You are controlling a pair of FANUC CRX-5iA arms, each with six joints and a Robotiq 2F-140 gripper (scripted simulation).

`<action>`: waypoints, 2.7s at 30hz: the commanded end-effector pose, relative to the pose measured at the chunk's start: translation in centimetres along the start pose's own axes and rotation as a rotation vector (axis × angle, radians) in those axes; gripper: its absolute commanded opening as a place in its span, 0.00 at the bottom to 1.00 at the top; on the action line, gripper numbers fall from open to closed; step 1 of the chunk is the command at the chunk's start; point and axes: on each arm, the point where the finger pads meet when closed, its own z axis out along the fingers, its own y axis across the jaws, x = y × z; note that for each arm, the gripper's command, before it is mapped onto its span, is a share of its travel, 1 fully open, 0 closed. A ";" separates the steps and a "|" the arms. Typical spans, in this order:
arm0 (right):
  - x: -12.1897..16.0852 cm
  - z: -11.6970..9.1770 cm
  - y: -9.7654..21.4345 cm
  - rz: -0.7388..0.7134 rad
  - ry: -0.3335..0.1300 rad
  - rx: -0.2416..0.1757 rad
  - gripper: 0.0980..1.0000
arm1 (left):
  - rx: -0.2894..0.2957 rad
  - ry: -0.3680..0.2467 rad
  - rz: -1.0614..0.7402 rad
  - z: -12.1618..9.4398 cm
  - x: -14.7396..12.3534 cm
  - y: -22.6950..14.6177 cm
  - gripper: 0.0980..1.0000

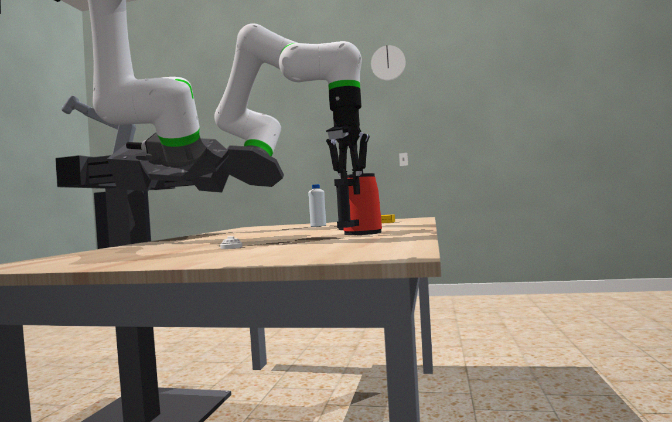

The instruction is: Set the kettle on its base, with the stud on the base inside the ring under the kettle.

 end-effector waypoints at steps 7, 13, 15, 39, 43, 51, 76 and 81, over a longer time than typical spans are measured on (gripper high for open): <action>0.0 -0.1 0.0 0.000 0.002 0.000 1.00 | 0.002 0.001 0.000 -0.8 0.0 -0.1 0.00; 0.0 -0.1 0.0 0.000 0.002 0.000 1.00 | 0.002 0.001 0.000 -1.3 0.0 -0.1 0.00; 0.0 -0.1 0.0 0.000 0.002 0.000 1.00 | 0.002 0.001 0.000 -1.7 0.0 -0.1 0.00; 0.0 -0.1 0.0 0.000 0.002 0.000 1.00 | 0.002 0.001 0.000 -4.8 0.0 -0.1 0.00; 0.0 -0.1 0.0 0.000 0.002 0.000 1.00 | 0.002 0.001 0.000 -4.8 0.0 -0.1 0.00; 0.0 -0.1 0.0 0.000 0.002 0.000 1.00 | 0.002 0.001 0.000 -4.9 0.0 -0.1 0.00; 0.0 -0.1 0.0 0.000 0.002 0.000 1.00 | 0.002 0.001 0.000 -4.9 0.0 -0.1 0.00; 0.0 -0.1 0.0 0.000 0.002 0.000 1.00 | 0.002 0.001 0.000 -4.9 0.0 -0.1 0.00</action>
